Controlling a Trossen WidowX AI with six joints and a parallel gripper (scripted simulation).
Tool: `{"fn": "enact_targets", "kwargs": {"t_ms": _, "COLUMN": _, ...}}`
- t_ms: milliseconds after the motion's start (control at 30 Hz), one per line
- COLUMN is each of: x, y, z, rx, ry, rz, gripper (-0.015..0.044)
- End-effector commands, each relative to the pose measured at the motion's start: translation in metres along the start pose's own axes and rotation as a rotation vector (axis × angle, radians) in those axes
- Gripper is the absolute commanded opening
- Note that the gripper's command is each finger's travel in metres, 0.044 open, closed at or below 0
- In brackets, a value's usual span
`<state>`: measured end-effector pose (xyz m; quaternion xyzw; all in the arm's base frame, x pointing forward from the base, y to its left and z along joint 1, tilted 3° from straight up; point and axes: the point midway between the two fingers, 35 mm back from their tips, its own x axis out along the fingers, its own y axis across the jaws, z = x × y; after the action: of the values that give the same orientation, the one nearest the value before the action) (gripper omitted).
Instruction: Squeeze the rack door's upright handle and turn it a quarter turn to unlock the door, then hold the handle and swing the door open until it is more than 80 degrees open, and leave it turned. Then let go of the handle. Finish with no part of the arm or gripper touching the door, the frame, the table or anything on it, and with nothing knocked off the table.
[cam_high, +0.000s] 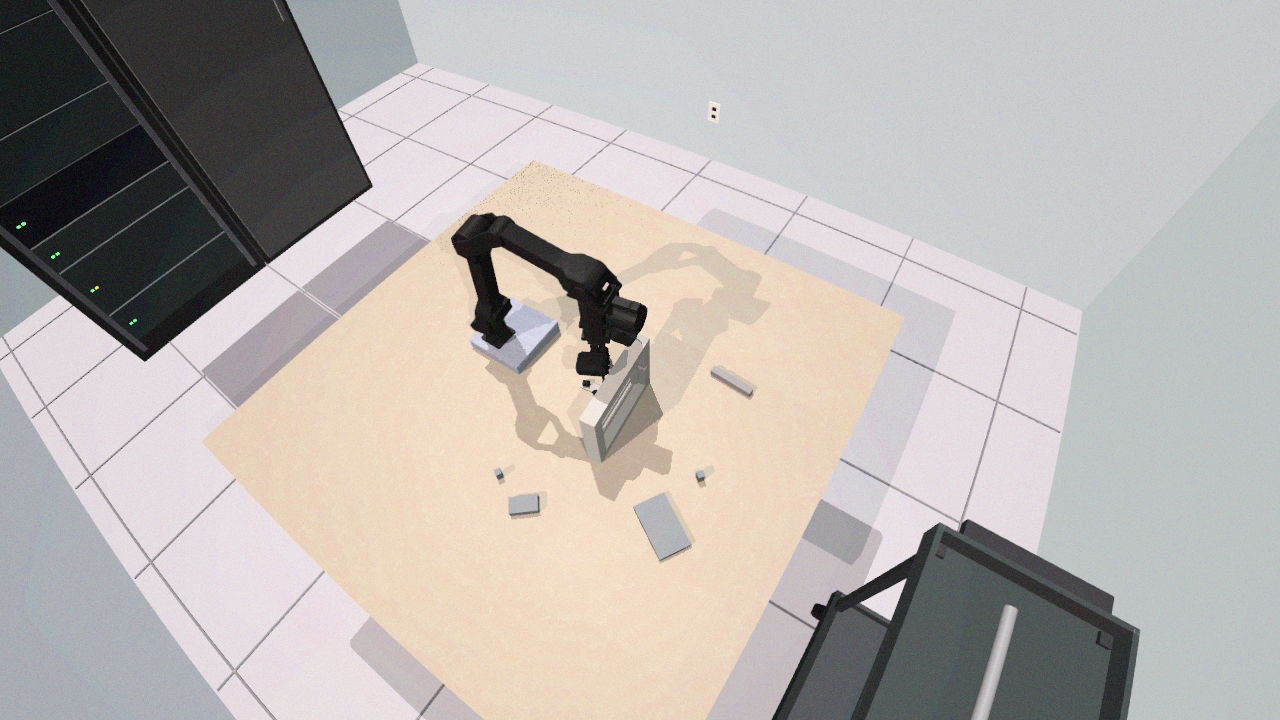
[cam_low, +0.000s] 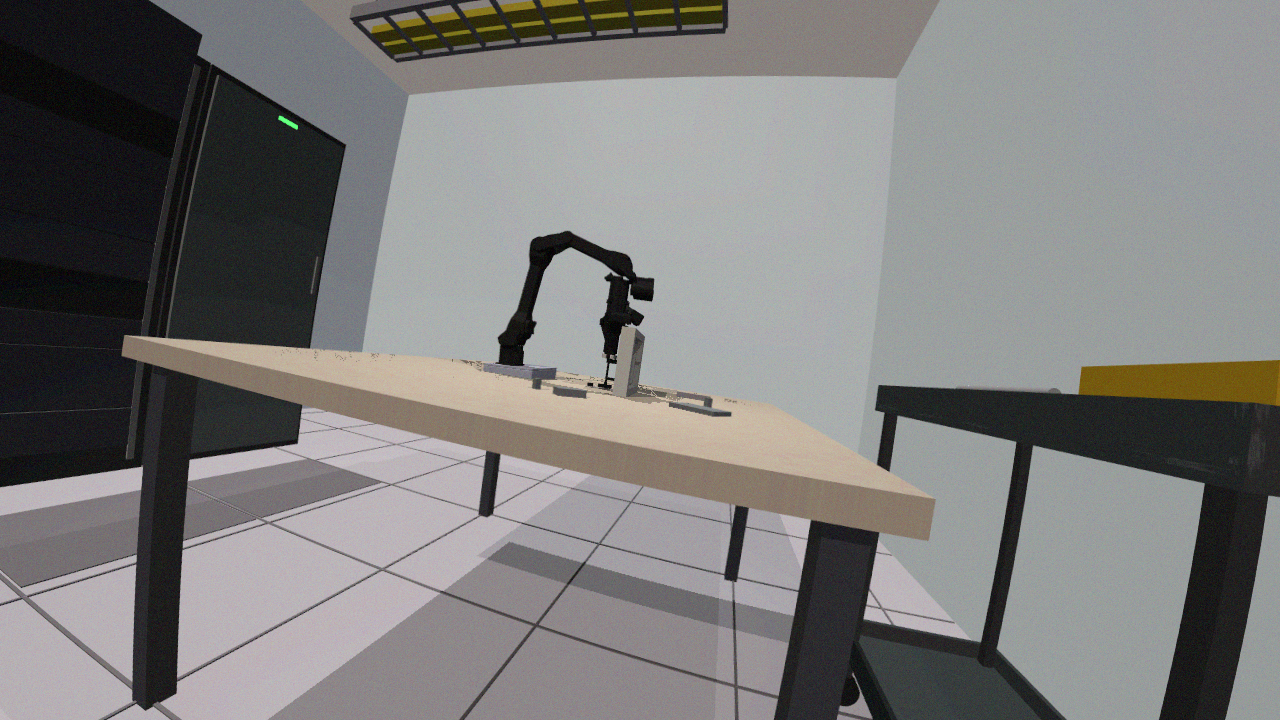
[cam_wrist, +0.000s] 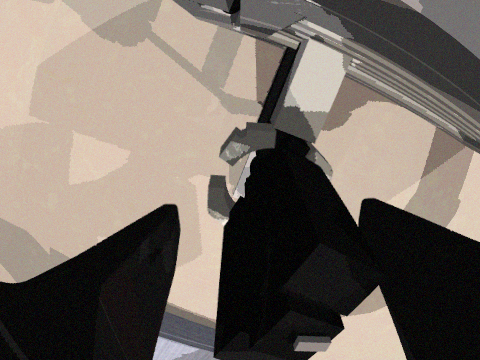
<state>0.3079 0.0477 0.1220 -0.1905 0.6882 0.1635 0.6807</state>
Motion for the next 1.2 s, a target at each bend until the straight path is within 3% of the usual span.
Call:
{"fn": "enact_targets", "kwargs": {"t_ms": 0, "x": 0.0002, "y": -0.0006, "z": 0.0000, "rx": 0.170, "ry": 0.000, "rz": -0.003, "gripper": 0.0296}}
{"fn": "enact_targets", "kwargs": {"t_ms": 1167, "x": 0.0003, "y": -0.0006, "z": 0.0000, "rx": 1.904, "ry": -0.003, "rz": -0.002, "gripper": 0.0296}}
